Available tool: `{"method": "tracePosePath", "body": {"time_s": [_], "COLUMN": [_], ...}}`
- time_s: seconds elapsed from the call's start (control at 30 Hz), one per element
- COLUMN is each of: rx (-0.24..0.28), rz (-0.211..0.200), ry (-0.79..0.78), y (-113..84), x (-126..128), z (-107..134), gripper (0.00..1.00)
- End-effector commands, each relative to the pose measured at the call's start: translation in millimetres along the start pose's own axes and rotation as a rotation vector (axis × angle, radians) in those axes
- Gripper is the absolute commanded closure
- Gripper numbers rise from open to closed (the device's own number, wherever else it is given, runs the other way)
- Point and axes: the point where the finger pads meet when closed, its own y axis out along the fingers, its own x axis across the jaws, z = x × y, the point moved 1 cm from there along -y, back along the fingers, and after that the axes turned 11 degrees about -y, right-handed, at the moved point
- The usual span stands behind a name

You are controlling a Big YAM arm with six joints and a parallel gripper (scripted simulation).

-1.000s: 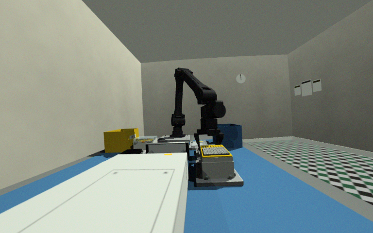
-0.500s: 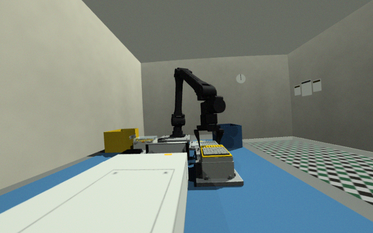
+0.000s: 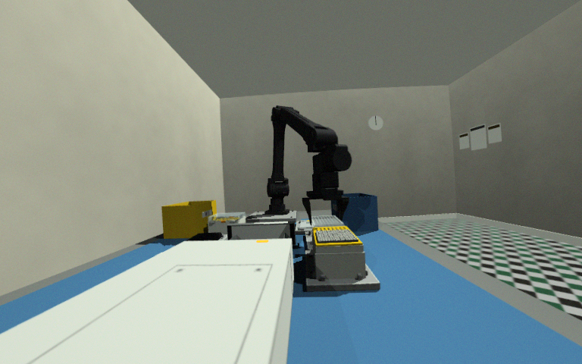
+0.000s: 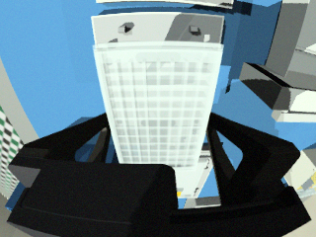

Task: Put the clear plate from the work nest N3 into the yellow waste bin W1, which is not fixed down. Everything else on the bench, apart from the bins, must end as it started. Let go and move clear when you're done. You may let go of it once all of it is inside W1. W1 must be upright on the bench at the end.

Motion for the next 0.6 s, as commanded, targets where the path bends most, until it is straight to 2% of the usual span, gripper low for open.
{"method": "tracePosePath", "body": {"time_s": [0.0,0.27,0.3,0.37,0.57], "rx": [-0.073,-0.068,-0.038,-0.072,-0.074], "rz": [-0.011,-0.01,-0.004,-0.011,-0.011], "ry": [0.0,0.0,0.0,0.0,0.0], "y": [-37.5,-43.2,-31.4,-49.2,-58.4], "x": [3,2,0,2,1], "z": [-23,-23,-17,-23,-22], "gripper": [1.0,1.0,1.0,1.0,1.0]}}
